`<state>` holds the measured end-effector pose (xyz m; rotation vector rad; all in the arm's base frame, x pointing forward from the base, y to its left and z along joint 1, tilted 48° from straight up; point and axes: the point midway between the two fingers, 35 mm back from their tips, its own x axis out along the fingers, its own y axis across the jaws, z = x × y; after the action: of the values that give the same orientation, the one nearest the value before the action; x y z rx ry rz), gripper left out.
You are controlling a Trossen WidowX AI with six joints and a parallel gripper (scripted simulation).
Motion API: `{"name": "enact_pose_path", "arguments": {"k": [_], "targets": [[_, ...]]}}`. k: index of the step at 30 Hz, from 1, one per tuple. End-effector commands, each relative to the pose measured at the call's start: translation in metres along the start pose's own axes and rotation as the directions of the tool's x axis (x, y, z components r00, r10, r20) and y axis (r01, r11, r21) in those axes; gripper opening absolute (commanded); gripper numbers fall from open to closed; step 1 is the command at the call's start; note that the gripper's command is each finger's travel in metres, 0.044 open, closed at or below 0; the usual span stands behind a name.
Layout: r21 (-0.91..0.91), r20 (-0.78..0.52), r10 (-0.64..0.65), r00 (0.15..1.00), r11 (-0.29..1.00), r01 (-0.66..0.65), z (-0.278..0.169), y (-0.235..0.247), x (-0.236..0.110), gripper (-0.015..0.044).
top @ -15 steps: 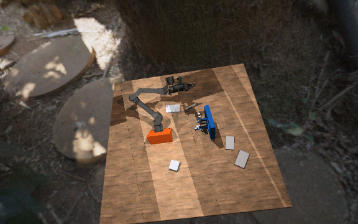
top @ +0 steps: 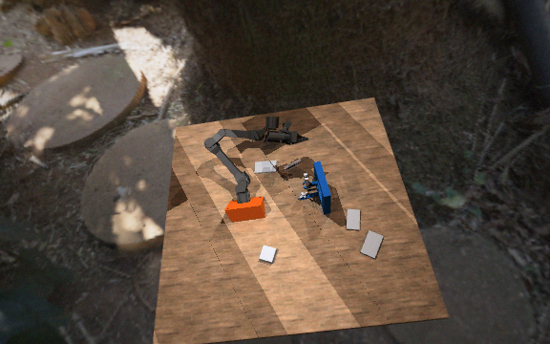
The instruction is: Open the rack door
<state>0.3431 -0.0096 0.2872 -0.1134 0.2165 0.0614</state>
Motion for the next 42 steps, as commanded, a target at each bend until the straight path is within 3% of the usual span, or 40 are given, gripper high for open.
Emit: {"name": "enact_pose_path", "arguments": {"k": [1, 10, 23, 33, 42], "targets": [[-0.023, -0.107, 0.020, 0.994, 0.999, -0.023, -0.015, -0.009, 0.012, 0.0294], [0.007, -0.320, 0.074, 0.945, 0.997, -0.076, -0.051, -0.031, 0.026, 0.0294], [0.145, -0.553, 0.203, 0.808, 0.979, -0.146, -0.100, -0.060, 0.032, 0.0294], [0.298, -0.642, 0.344, 0.685, 0.935, -0.191, -0.130, -0.077, 0.027, 0.0294], [0.453, -0.639, 0.497, 0.587, 0.860, -0.234, -0.147, -0.088, 0.019, 0.0294]]}}
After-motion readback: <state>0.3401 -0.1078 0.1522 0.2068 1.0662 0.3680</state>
